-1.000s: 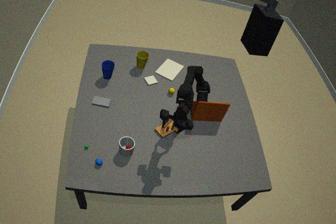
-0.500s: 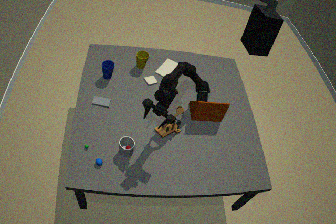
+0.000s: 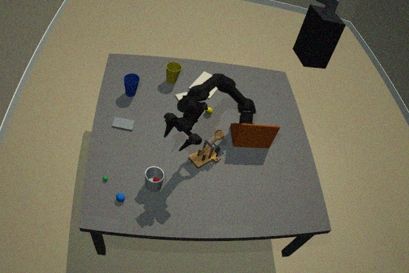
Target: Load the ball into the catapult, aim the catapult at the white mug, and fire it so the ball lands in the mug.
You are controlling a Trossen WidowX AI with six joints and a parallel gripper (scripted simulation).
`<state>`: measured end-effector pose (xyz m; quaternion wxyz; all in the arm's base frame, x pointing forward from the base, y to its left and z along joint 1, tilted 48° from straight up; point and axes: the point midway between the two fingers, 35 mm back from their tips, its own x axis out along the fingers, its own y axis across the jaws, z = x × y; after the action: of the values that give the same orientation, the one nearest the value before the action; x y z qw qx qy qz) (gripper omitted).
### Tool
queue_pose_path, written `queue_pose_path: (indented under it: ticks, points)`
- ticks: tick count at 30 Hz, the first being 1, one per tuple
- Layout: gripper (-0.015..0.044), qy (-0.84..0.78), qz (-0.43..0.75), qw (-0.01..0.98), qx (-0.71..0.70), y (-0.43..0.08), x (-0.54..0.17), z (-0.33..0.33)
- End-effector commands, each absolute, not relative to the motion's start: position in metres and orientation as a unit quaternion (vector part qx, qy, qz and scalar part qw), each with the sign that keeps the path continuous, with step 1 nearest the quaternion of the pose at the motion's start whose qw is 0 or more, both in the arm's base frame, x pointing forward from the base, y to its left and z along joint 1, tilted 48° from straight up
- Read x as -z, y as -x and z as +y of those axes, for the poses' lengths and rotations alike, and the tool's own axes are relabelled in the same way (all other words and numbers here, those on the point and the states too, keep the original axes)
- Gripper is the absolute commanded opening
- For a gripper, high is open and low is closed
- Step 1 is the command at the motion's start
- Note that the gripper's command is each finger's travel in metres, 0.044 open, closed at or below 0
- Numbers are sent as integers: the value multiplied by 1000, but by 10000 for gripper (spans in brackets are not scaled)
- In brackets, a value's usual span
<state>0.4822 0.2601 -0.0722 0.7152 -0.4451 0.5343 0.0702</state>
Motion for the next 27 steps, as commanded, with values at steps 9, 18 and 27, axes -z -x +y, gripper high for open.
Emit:
queue_pose_path:
  ticks: [9,18,27]
  points:
    - [440,442,531,719,-66,-484,70,260]
    - [440,444,534,716,-70,-483,72,260]
    - [440,444,534,716,-70,-483,72,260]
